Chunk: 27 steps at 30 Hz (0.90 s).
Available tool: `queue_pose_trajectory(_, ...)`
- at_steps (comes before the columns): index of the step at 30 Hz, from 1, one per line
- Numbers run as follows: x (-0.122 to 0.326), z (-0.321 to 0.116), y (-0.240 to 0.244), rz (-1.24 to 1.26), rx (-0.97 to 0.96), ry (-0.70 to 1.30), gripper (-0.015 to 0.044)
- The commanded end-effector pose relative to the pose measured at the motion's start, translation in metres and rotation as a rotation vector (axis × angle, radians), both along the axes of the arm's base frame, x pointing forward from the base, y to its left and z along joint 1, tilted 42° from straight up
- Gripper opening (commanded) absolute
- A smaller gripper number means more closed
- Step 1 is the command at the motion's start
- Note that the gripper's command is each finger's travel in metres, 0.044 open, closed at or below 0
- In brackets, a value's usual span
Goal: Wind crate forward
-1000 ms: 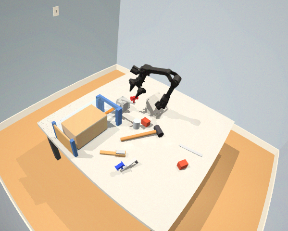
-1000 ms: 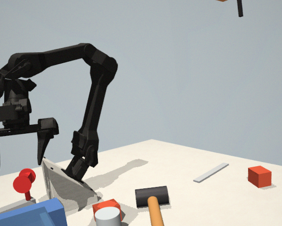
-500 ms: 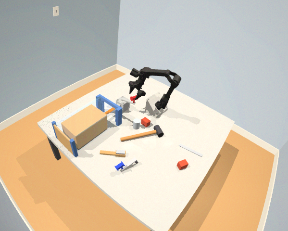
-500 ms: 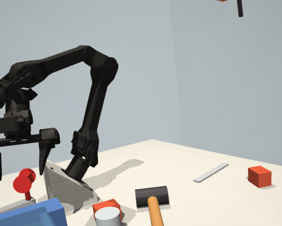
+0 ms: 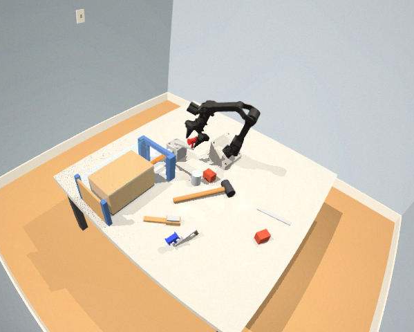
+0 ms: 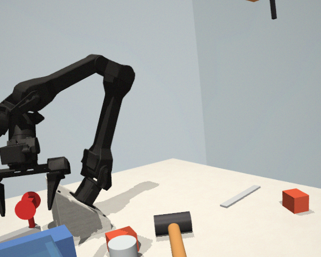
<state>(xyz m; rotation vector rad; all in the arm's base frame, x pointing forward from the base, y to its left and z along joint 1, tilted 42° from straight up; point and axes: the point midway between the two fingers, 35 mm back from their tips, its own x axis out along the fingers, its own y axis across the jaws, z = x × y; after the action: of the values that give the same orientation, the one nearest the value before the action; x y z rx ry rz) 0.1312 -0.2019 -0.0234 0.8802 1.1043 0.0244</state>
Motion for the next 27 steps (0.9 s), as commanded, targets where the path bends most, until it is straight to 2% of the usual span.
queue_pose_trajectory(1, 0.0008, -0.0039, 0.0049, -0.005, 0.006, -0.003, 0.044)
queue_pose_trajectory(2, 0.0008, -0.0039, 0.0049, -0.005, 0.006, -0.003, 0.044)
queue_pose_trajectory(19, 0.0001, -0.0015, 0.0019, 0.0, 0.001, 0.0, 0.0)
queue_pose_trajectory(27, 0.0001, -0.0022, 0.0026, -0.001, 0.002, 0.0, 0.0)
